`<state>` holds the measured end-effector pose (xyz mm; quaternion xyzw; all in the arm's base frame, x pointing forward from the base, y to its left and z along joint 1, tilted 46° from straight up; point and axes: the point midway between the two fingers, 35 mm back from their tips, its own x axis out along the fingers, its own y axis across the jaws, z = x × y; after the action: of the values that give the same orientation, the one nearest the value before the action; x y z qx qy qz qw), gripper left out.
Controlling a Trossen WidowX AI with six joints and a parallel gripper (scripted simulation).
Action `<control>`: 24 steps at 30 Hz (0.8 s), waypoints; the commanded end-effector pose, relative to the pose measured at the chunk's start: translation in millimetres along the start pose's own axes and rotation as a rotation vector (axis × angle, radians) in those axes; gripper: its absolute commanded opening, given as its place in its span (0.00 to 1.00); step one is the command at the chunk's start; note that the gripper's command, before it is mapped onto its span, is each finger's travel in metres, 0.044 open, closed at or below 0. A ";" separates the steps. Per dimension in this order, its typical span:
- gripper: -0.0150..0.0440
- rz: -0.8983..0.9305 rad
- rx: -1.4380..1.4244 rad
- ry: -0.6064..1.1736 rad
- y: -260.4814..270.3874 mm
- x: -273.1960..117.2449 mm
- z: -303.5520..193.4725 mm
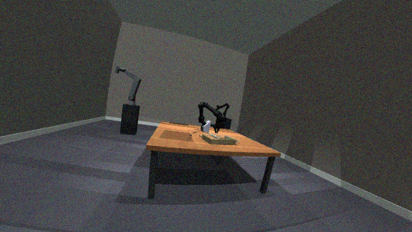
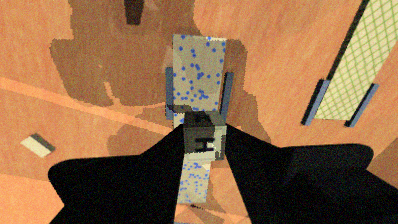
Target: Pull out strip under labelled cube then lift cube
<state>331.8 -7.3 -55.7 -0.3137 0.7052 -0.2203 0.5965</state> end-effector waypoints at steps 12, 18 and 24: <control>0.25 0.005 -0.001 0.000 3.7 -18.9 -32.3; 0.25 0.005 -0.001 0.001 3.6 -37.1 -32.8; 0.25 0.005 -0.001 0.001 3.6 -37.1 -32.8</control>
<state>300.9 17.2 -27.4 -0.3162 0.7072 -0.2182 0.5935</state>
